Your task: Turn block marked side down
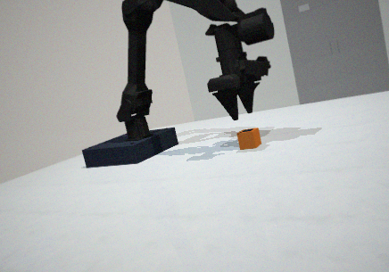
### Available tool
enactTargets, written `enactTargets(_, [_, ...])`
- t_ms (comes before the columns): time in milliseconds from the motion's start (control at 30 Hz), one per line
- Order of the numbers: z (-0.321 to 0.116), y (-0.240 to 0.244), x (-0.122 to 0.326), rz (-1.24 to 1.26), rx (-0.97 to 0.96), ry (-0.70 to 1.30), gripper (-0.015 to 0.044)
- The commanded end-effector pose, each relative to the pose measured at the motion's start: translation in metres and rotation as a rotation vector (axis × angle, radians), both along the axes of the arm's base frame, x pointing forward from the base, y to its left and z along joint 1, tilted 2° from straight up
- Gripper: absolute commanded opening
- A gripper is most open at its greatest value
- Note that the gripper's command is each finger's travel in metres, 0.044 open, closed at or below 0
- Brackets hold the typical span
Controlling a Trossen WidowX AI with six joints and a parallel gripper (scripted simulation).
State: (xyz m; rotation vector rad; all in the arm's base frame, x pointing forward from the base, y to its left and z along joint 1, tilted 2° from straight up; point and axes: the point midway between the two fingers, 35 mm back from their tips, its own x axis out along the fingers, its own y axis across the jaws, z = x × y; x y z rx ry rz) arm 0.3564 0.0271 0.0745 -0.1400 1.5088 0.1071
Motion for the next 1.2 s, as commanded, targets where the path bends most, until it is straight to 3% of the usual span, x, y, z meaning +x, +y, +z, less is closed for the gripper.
enactTargets(0, [-0.007, 0.001, 0.0, -0.003, 0.004, 0.0, 0.044])
enactTargets(900, [-0.053, 0.002, 0.003, -0.003, 0.004, 0.0, 0.044])
enactTargets(1167, [-0.053, 0.002, 0.003, -0.003, 0.004, 0.0, 0.023])
